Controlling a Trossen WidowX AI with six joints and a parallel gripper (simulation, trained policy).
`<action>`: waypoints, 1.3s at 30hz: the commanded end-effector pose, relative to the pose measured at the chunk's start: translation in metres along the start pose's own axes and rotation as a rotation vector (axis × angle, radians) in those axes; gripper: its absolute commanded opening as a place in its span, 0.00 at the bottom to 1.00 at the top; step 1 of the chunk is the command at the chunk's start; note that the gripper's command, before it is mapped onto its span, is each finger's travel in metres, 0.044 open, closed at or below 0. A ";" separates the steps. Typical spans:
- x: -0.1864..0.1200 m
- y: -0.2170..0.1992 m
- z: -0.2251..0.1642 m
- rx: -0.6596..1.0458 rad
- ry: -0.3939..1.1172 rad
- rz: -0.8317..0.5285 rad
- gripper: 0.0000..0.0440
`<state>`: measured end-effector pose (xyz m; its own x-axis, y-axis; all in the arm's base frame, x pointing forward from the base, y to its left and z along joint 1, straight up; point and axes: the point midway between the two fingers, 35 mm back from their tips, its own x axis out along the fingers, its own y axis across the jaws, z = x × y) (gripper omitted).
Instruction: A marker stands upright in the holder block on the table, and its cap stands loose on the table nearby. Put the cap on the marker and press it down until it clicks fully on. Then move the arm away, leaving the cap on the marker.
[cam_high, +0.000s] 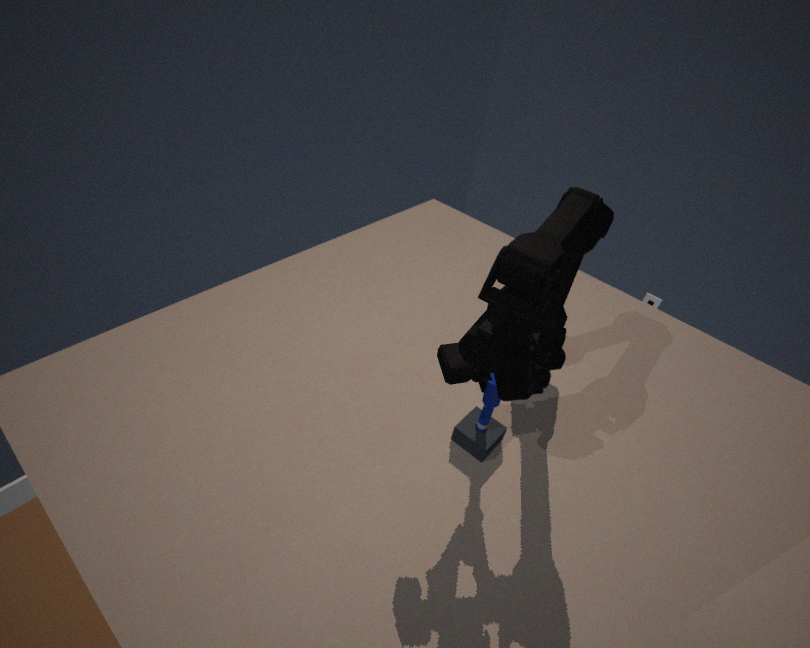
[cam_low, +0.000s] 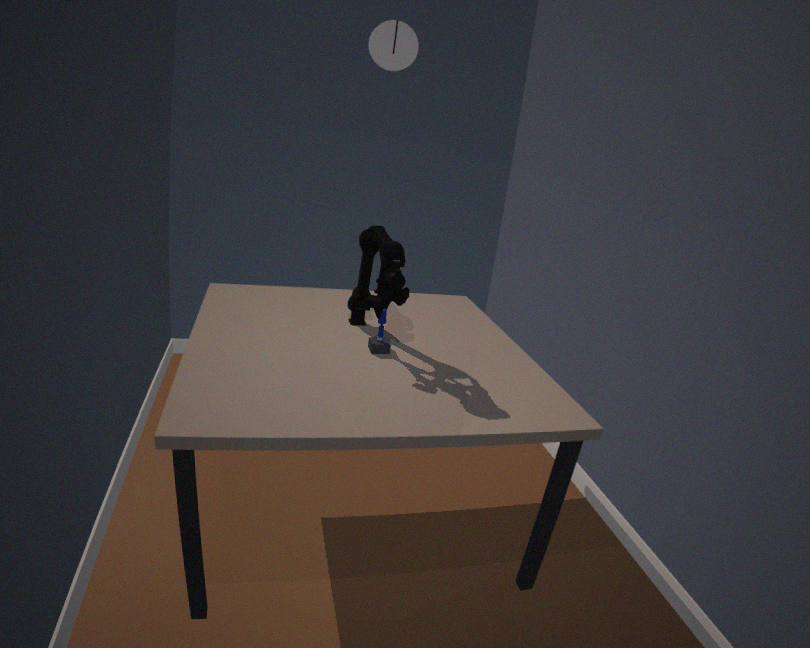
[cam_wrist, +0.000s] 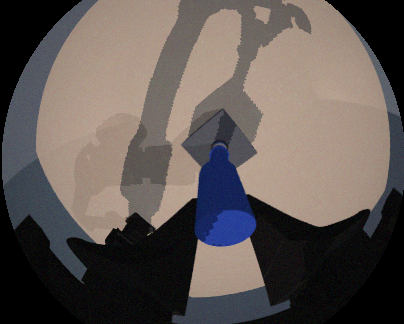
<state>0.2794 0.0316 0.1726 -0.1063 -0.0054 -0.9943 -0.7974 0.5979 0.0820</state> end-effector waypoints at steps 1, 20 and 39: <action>0.006 0.001 0.001 -0.002 0.007 0.008 0.00; 0.055 0.002 0.001 -0.059 0.030 0.069 0.00; 0.075 0.001 0.003 -0.115 0.029 0.068 0.02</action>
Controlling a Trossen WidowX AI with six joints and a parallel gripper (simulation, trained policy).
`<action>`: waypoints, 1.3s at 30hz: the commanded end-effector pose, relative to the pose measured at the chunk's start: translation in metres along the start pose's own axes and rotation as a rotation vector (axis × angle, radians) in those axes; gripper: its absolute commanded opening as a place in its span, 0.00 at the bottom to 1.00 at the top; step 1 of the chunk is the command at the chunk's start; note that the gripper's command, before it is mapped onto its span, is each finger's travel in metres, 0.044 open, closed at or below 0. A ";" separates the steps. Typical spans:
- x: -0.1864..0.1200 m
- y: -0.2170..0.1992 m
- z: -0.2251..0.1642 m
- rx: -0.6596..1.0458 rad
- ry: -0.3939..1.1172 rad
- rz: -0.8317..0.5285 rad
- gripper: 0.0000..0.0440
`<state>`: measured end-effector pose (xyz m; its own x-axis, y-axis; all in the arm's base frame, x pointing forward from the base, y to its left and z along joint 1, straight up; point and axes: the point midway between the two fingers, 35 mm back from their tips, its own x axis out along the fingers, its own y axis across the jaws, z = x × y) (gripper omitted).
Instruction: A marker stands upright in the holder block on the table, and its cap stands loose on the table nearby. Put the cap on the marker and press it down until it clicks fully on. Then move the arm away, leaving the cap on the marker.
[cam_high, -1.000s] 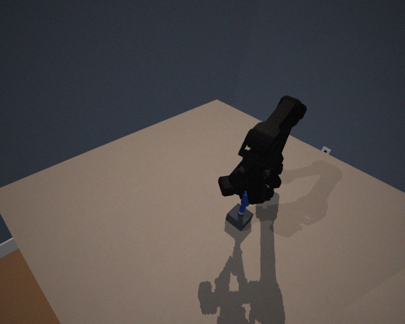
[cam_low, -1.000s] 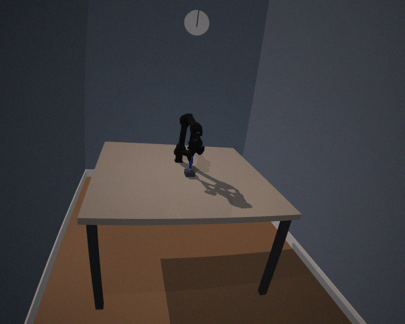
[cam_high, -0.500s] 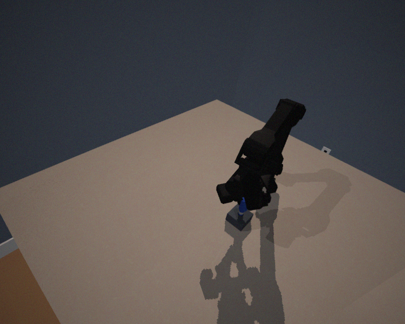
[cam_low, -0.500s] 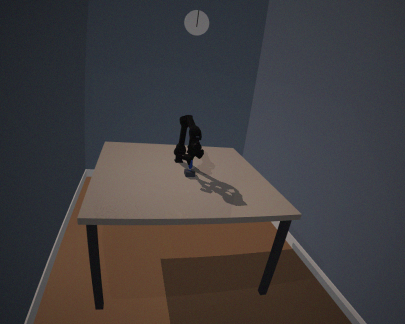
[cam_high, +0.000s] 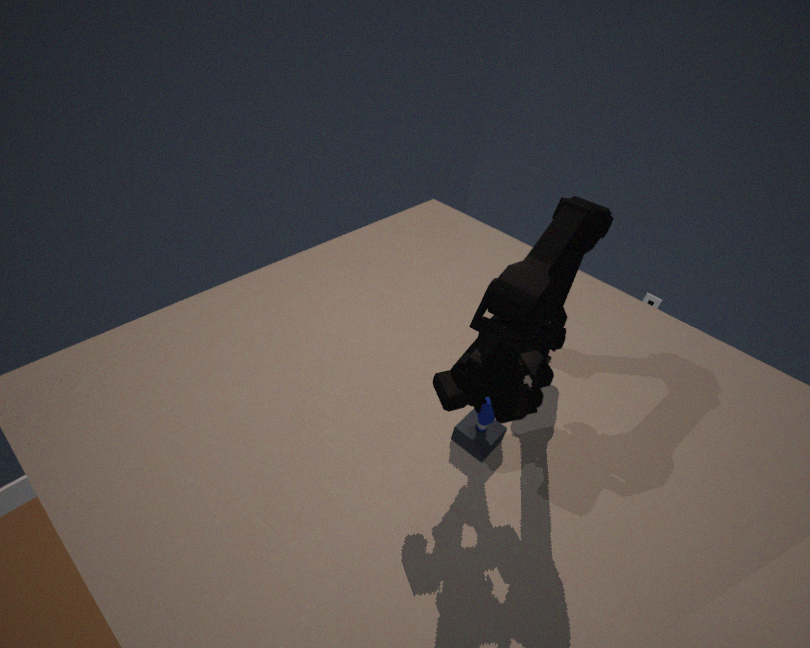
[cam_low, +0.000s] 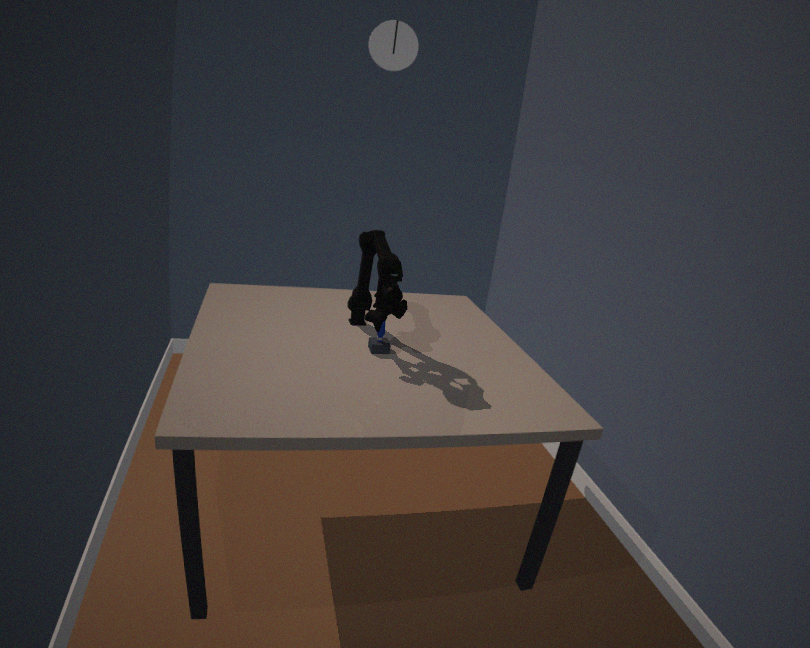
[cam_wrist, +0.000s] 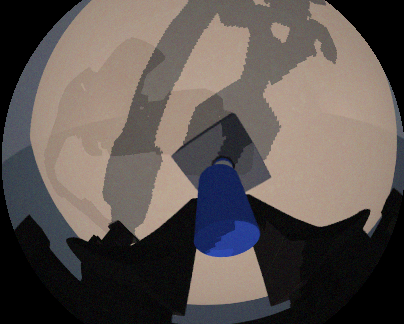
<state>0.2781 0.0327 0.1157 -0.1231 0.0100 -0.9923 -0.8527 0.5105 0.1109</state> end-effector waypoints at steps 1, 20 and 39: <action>0.019 0.003 -0.001 -0.011 0.030 0.046 0.02; 0.033 0.000 0.000 -0.068 0.029 0.022 0.06; 0.044 -0.006 -0.003 -0.150 0.029 -0.038 0.20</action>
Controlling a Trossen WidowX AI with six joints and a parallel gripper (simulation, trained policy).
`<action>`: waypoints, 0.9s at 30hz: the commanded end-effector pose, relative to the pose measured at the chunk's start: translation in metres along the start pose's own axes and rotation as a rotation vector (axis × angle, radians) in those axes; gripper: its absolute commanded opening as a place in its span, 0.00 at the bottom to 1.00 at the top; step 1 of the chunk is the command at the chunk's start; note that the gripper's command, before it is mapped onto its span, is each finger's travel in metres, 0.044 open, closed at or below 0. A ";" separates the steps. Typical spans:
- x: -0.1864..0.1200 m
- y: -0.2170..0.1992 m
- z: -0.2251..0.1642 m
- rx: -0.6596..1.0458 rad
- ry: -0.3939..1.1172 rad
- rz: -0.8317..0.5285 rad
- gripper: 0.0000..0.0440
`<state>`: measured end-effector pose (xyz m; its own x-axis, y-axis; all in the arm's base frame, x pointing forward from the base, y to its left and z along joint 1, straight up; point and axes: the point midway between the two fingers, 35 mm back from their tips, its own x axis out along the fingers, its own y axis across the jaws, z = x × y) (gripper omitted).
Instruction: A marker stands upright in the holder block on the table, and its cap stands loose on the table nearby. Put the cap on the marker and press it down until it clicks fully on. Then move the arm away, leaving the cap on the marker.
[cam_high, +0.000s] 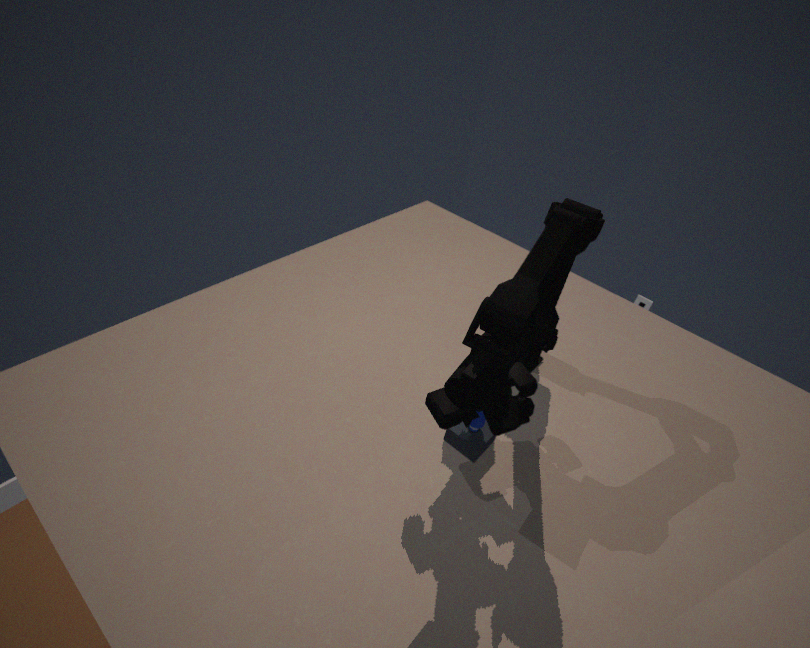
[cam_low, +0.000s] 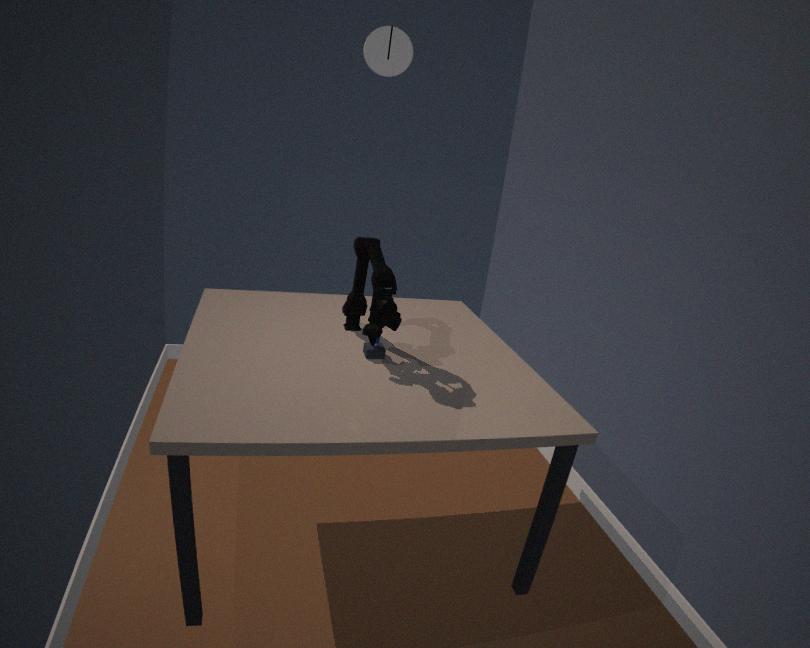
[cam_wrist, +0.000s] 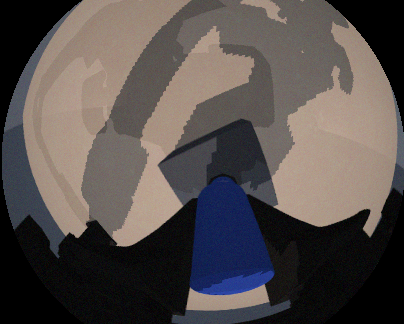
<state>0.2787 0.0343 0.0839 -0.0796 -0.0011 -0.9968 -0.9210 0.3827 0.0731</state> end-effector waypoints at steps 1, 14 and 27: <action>0.013 -0.001 -0.007 -0.012 0.038 0.006 0.21; 0.014 -0.005 -0.011 -0.062 0.042 -0.026 0.28; 0.012 -0.002 -0.015 -0.106 0.039 -0.036 0.44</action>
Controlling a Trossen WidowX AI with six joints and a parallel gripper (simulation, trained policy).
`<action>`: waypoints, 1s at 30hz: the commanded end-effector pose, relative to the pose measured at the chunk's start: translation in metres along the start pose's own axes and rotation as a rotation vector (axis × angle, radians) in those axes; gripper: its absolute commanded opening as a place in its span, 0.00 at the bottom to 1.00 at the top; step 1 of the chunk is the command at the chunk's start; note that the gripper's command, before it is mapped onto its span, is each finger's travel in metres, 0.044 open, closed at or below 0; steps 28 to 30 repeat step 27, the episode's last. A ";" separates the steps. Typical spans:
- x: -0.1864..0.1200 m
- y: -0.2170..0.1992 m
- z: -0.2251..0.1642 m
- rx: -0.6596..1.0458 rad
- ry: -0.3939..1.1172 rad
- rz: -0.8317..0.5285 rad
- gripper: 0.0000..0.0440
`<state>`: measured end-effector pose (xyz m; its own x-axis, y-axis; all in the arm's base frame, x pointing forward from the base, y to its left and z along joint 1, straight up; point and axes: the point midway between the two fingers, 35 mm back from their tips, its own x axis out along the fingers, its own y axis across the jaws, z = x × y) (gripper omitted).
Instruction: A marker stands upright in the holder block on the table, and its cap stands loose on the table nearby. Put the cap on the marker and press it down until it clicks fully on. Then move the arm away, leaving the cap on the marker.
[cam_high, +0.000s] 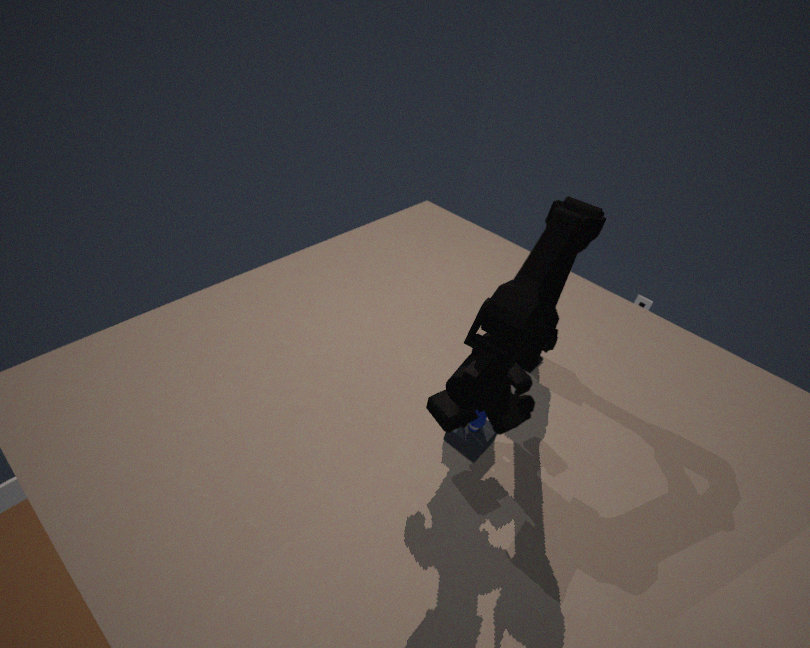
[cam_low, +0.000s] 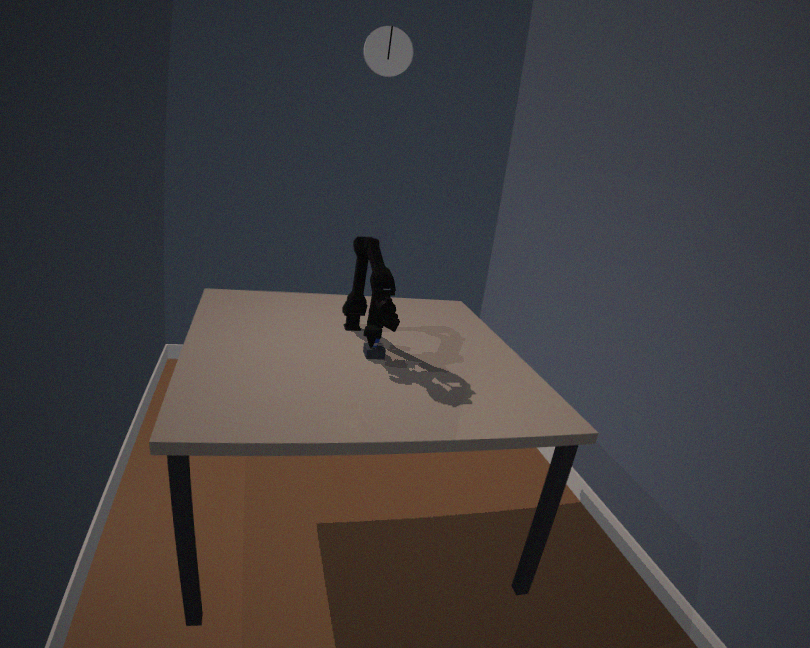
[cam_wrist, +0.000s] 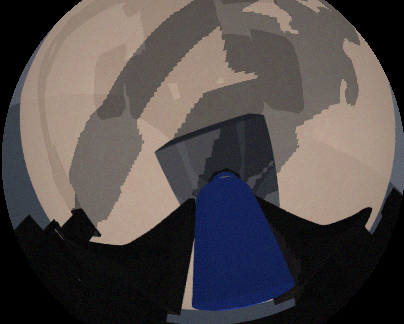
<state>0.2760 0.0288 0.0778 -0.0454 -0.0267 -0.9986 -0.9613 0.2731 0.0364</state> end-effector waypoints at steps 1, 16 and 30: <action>0.004 0.001 -0.009 0.007 0.024 0.005 0.50; -0.029 0.001 -0.008 -0.031 -0.015 -0.089 1.00; -0.061 0.002 -0.008 -0.066 -0.035 -0.141 1.00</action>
